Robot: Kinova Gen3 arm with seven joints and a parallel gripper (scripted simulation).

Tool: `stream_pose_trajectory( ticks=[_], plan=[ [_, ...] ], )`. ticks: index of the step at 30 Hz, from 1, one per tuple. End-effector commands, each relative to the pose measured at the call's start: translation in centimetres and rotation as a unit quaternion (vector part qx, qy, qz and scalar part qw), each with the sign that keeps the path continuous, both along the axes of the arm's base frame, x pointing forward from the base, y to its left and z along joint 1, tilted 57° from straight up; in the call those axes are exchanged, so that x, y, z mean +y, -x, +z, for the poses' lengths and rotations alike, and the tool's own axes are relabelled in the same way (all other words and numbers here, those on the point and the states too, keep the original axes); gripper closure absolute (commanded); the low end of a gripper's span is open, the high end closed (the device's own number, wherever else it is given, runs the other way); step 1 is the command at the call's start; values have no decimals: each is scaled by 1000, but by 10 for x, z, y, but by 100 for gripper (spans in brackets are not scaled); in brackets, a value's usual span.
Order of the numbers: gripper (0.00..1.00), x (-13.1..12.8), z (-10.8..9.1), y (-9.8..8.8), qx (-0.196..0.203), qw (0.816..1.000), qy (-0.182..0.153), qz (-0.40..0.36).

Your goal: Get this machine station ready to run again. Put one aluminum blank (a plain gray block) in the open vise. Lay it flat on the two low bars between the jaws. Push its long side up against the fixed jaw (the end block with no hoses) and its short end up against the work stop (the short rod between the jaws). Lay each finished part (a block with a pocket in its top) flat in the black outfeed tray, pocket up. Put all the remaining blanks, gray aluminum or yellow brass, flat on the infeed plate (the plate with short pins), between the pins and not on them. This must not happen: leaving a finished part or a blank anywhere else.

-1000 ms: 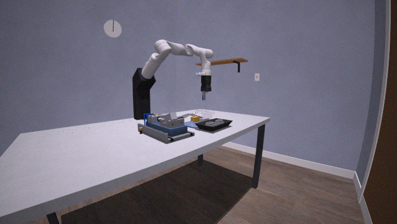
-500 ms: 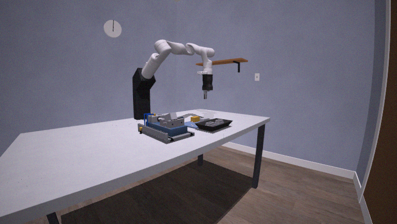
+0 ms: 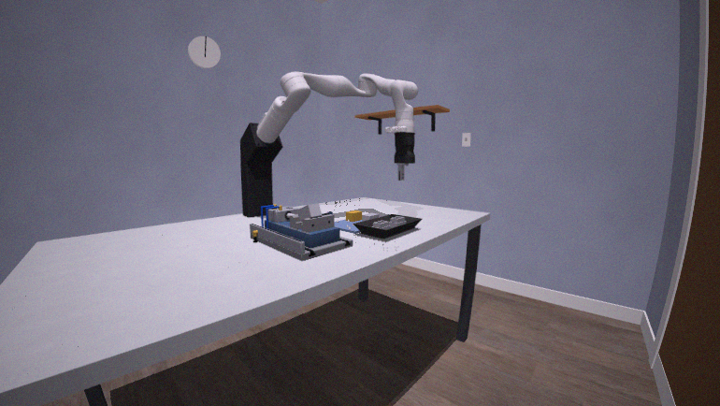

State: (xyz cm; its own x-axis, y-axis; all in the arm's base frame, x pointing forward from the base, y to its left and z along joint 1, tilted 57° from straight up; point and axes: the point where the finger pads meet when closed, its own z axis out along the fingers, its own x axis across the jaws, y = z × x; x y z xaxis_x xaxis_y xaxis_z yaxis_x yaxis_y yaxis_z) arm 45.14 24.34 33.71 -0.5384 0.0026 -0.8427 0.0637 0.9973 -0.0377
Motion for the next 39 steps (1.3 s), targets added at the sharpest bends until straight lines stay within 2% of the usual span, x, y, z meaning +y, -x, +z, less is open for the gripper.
stream_pose_trajectory(
  ticks=[1, 19, 39],
  plan=[
    [100, -10, 18, -13, 4, 1000, -7, -7],
    [100, -11, 15, -16, 4, 1000, -9, -8],
    [100, -13, 0, -41, 4, 1000, -8, -8]
  ],
)
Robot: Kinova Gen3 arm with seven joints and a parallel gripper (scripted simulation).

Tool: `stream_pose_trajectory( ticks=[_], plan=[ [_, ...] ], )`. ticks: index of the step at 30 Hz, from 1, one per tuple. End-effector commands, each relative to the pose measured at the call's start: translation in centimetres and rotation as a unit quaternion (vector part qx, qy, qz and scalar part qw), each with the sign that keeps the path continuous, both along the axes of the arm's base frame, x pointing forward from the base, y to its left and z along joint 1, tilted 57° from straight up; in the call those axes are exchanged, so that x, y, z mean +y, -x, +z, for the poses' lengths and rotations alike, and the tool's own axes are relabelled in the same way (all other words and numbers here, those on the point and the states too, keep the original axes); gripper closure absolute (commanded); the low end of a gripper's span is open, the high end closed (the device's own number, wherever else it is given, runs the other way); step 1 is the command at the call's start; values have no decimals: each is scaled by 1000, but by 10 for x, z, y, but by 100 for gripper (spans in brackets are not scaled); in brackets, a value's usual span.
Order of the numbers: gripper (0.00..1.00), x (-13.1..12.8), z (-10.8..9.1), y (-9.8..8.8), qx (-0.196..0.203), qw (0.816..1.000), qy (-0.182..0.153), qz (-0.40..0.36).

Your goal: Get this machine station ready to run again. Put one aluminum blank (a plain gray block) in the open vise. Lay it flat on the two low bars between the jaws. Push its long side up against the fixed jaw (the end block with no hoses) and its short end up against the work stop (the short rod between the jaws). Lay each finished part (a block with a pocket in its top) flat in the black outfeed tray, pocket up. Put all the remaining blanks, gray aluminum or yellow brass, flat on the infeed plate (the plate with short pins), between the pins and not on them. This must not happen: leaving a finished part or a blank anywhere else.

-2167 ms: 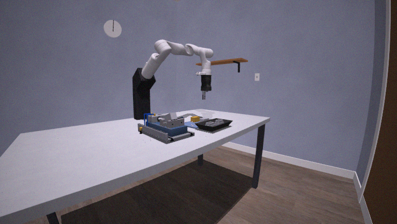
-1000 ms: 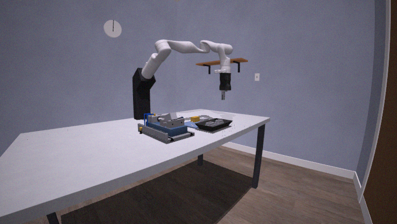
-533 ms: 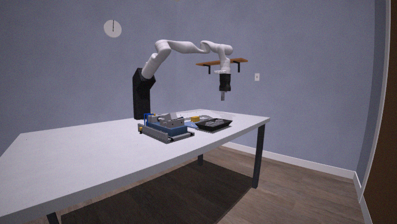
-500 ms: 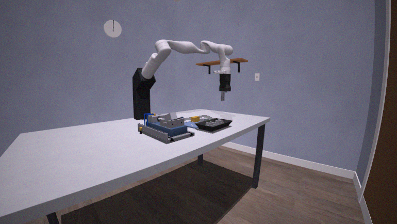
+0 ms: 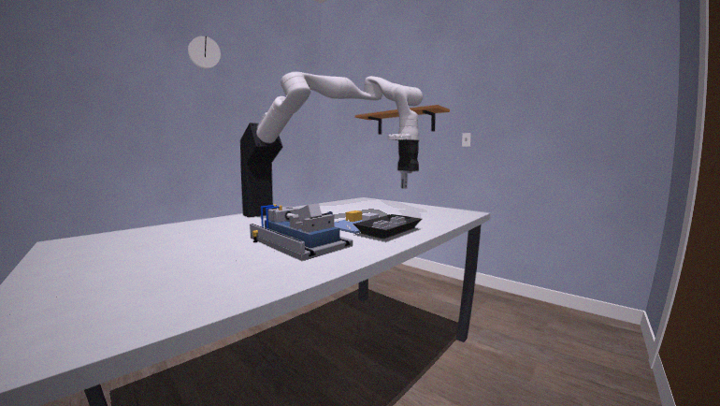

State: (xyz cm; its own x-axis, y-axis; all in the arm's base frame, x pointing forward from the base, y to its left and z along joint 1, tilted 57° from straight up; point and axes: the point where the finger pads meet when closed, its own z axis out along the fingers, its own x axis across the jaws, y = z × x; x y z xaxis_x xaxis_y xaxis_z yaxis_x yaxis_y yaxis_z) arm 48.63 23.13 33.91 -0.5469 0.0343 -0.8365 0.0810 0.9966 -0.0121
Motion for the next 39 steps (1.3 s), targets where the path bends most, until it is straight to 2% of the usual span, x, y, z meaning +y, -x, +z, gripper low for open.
stream_pose_trajectory(
  ticks=[1, 12, 20, 39],
  plan=[
    [100, -1, -3, -8, -1, 1000, 5, 1],
    [100, -3, -14, -24, -1, 1000, 2, -1],
    [100, -3, -18, -29, -2, 1000, 1, -2],
    [100, -4, -19, -32, -2, 1000, 0, -2]
  ],
)
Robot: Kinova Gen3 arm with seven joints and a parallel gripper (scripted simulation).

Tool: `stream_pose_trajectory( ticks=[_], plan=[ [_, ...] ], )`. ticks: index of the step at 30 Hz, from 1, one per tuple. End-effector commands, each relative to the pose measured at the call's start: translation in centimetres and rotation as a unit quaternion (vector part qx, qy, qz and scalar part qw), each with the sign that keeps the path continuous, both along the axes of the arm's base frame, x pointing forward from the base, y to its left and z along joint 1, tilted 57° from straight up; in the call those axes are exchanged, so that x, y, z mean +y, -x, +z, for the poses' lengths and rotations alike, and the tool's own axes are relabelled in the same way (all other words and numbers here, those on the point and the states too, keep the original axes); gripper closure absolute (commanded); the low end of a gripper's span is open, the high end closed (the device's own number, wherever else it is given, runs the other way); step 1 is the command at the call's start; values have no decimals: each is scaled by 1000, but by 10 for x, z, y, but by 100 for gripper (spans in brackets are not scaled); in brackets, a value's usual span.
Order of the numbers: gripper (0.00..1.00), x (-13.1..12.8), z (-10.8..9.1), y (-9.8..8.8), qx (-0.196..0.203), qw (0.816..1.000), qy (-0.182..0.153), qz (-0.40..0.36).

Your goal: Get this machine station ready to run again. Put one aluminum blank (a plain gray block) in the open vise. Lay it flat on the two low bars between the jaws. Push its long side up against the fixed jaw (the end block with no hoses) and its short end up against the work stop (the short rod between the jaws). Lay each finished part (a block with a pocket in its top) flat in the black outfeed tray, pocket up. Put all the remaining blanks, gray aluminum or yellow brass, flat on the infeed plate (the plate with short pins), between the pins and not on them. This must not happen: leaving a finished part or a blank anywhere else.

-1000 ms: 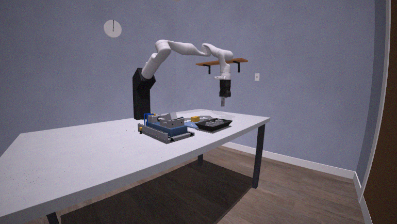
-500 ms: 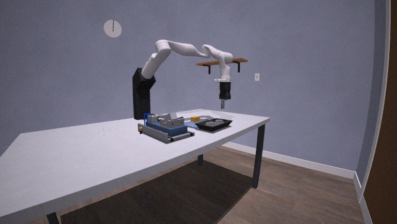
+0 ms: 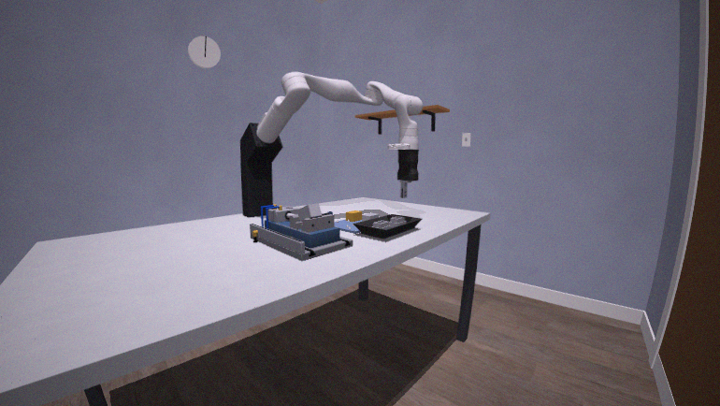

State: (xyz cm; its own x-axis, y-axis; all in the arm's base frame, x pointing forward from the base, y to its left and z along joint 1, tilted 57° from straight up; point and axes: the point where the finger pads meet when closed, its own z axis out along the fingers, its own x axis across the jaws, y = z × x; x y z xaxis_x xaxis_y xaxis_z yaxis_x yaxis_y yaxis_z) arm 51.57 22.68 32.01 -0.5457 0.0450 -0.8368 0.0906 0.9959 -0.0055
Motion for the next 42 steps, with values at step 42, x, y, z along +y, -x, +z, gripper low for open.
stream_pose_trajectory(
  ticks=[42],
  plan=[
    [100, 0, 5, 6, -1, 1000, 2, 1]
  ],
)
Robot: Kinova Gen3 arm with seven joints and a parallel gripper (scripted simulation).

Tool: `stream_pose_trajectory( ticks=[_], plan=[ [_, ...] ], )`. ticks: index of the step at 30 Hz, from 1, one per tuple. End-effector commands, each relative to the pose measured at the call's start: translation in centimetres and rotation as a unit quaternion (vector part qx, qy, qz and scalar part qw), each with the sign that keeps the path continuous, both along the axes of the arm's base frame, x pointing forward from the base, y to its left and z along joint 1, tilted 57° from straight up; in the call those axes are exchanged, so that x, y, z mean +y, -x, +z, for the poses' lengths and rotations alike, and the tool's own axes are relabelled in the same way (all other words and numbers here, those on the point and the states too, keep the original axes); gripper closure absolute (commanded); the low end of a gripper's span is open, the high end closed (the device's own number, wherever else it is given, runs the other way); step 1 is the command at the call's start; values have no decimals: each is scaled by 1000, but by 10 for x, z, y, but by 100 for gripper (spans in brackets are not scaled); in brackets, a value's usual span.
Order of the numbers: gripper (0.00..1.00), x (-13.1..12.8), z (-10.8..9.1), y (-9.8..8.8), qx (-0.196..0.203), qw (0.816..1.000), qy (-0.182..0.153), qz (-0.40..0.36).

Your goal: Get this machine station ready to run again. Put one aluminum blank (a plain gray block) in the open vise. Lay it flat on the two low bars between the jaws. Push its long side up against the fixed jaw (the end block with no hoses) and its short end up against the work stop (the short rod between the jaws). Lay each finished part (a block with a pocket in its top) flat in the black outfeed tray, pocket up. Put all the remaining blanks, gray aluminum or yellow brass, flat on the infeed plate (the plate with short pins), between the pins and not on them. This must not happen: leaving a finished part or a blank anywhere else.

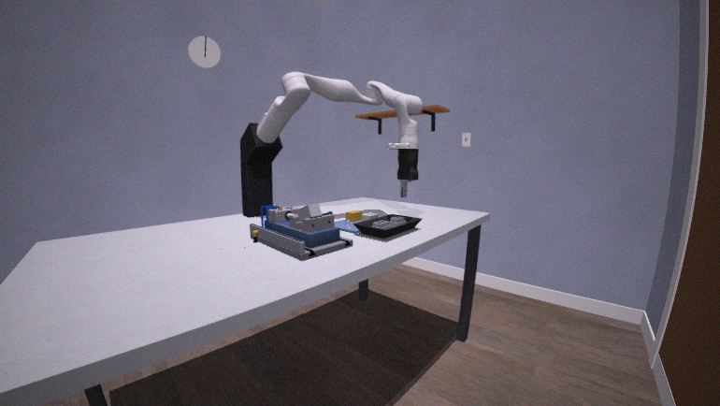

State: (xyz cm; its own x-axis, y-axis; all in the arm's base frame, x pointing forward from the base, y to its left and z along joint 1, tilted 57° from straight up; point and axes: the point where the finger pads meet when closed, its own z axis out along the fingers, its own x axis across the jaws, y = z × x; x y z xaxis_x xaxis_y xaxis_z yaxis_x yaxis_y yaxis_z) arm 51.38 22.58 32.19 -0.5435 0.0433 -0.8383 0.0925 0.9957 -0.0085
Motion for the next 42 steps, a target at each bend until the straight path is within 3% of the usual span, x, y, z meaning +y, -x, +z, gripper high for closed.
stream_pose_trajectory(
  ticks=[1, 25, 42],
  plan=[
    [100, 1, 3, 4, 0, 1000, 0, 2],
    [100, 6, 30, 46, 0, 1000, 4, 4],
    [100, 5, 33, 50, 1, 1000, 5, 5]
  ],
)
